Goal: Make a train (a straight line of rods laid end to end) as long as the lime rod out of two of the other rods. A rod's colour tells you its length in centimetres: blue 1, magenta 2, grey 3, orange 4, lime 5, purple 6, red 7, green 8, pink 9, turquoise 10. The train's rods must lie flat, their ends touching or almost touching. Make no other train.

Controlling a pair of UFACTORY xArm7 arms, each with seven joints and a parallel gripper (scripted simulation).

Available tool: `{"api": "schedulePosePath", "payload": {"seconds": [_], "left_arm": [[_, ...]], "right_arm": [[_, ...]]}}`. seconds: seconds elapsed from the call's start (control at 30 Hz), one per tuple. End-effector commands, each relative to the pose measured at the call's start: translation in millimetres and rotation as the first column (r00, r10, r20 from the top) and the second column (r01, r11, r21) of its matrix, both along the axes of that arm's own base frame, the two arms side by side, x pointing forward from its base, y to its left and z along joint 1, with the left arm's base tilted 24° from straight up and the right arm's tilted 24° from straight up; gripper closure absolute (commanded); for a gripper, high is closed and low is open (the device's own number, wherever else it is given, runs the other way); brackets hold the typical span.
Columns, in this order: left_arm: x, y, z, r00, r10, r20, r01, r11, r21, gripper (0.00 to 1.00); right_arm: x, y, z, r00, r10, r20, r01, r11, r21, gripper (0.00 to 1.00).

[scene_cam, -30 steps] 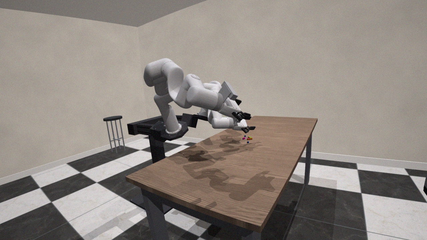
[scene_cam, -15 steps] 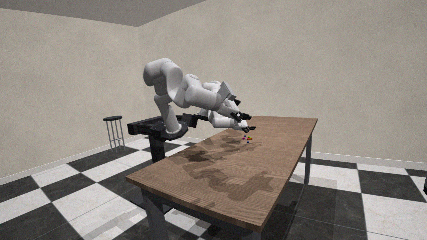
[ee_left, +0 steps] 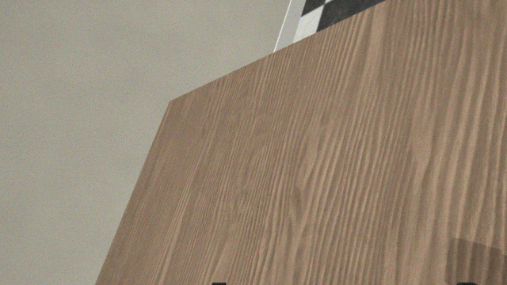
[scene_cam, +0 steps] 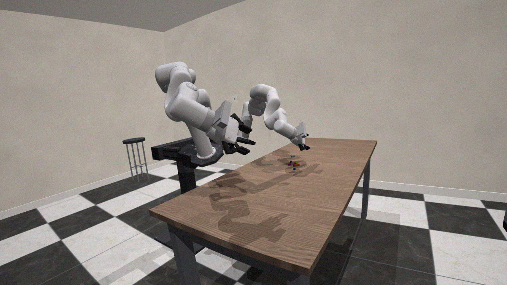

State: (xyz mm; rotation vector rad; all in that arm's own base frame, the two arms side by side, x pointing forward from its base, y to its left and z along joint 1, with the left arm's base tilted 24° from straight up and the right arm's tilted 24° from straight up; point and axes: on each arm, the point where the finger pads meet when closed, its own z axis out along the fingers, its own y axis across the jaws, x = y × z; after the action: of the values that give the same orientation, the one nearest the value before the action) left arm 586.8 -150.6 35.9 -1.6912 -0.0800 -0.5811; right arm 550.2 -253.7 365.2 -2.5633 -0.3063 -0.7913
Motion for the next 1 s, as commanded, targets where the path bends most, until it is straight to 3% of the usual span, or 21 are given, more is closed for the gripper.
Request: {"api": "schedulePosePath", "payload": {"seconds": [0.0,0.3,0.37,0.4,0.7,0.87,0.93,0.97], "left_arm": [[-1.2,28.9,21.8,0.991,0.069,-0.113,-0.079,0.993,-0.092,0.00],[-19.2,69.8,48.9,0.943,0.143,-0.301,-0.218,0.948,-0.233,0.00],[-19.2,69.8,48.9,0.943,0.143,-0.301,-0.218,0.948,-0.233,0.00],[-25.6,79.4,56.6,0.926,0.149,-0.348,-0.252,0.928,-0.273,0.00],[-47.5,103.7,80.2,0.874,0.129,-0.468,-0.337,0.855,-0.394,0.00],[-63.1,116.0,95.8,0.846,0.091,-0.526,-0.379,0.796,-0.472,0.00],[-63.1,116.0,95.8,0.846,0.091,-0.526,-0.379,0.796,-0.472,0.00],[-72.4,121.9,104.8,0.833,0.062,-0.550,-0.397,0.759,-0.516,0.00]], "right_arm": [[-13.1,-12.0,5.0,0.999,-0.048,-0.018,0.047,0.999,-0.011,0.00],[-50.5,-45.1,12.0,0.982,-0.177,-0.066,0.176,0.984,-0.032,0.00],[-50.5,-45.1,12.0,0.982,-0.177,-0.066,0.176,0.984,-0.032,0.00],[-63.4,-55.1,14.1,0.972,-0.220,-0.081,0.217,0.975,-0.039,0.00],[-102.4,-81.9,20.0,0.931,-0.344,-0.121,0.338,0.939,-0.064,0.00],[-127.6,-96.7,23.3,0.897,-0.419,-0.143,0.411,0.908,-0.081,0.00],[-127.6,-96.7,23.3,0.897,-0.419,-0.143,0.411,0.908,-0.081,0.00],[-142.1,-104.3,25.1,0.874,-0.460,-0.154,0.451,0.888,-0.091,0.00]]}}
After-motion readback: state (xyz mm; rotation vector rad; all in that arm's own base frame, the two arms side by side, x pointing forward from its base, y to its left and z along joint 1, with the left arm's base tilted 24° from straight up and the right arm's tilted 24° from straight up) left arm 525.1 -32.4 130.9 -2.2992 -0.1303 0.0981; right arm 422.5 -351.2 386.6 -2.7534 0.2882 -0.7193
